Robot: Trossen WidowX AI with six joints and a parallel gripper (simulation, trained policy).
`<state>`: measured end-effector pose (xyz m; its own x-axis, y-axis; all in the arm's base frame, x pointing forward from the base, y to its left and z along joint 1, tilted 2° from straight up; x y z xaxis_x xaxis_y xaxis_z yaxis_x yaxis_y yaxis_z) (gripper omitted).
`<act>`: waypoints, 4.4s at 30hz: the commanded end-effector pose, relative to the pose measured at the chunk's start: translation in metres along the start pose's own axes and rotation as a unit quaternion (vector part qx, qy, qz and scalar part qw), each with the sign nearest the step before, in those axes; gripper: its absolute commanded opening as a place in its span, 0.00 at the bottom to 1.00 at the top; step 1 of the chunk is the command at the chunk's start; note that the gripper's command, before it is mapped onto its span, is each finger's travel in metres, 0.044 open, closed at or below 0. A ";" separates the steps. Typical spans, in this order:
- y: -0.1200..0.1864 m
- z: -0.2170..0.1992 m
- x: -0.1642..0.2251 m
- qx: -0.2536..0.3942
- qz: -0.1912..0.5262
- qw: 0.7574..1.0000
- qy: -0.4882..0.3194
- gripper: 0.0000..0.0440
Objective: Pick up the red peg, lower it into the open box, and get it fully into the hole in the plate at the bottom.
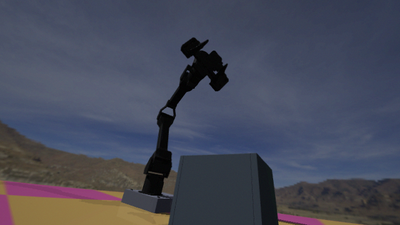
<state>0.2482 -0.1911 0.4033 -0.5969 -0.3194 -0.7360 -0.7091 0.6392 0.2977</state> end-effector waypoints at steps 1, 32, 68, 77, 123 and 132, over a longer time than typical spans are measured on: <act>0.000 0.003 0.001 -0.007 0.003 1.000 0.000 0.96; 0.047 0.184 -0.007 -0.317 0.151 0.892 -0.283 1.00; 0.131 0.314 0.097 -0.267 0.575 0.693 -0.343 1.00; 0.143 0.329 0.123 -0.200 0.625 0.671 -0.345 1.00; 0.117 0.393 0.208 -0.112 0.647 0.656 -0.373 0.02; 0.120 0.381 0.182 -0.150 0.631 0.640 -0.412 0.00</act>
<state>0.1951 0.0929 0.0641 -0.4501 0.8780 0.1627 0.0553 -0.1545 0.9865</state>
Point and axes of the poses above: the point midway between the two fingers, 35 mm back from their tips, its own y axis back along the fingers, its own z axis across the jaws, x = y × z, the point moved 1 cm from there along y, back along the fingers, and after that the axes turned 11 degrees about y, right-handed, at the moved point
